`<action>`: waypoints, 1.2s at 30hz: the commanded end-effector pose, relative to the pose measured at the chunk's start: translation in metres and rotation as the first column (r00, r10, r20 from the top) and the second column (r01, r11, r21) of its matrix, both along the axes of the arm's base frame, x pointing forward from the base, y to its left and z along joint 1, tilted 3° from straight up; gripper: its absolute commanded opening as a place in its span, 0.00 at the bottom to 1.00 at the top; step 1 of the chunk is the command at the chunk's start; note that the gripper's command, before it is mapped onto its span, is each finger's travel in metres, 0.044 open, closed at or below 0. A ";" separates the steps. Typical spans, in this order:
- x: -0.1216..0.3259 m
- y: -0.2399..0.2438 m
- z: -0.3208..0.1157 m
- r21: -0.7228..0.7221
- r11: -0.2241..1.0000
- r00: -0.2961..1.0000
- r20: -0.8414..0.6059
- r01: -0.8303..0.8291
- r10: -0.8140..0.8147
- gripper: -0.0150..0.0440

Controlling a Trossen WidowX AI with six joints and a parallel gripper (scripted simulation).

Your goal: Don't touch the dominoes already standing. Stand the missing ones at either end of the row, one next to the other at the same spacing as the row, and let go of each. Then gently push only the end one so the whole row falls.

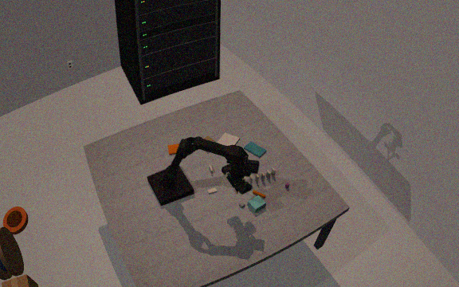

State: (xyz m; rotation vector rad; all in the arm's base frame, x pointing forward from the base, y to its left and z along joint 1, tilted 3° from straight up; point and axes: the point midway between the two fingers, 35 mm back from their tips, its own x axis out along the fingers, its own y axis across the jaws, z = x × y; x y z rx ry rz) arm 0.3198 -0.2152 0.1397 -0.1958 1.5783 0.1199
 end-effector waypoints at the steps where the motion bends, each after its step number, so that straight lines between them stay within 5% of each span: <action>1: -0.004 0.005 0.024 0.001 1.000 1.000 -0.002 0.002 -0.002 0.44; 5: 0.001 0.015 0.023 0.002 0.999 0.999 0.001 0.035 -0.035 0.44; 17: 0.040 0.158 0.016 0.013 0.868 0.867 0.021 0.497 -0.497 0.44; 36: 0.046 0.157 -0.018 0.013 0.866 0.865 0.021 0.500 -0.501 0.44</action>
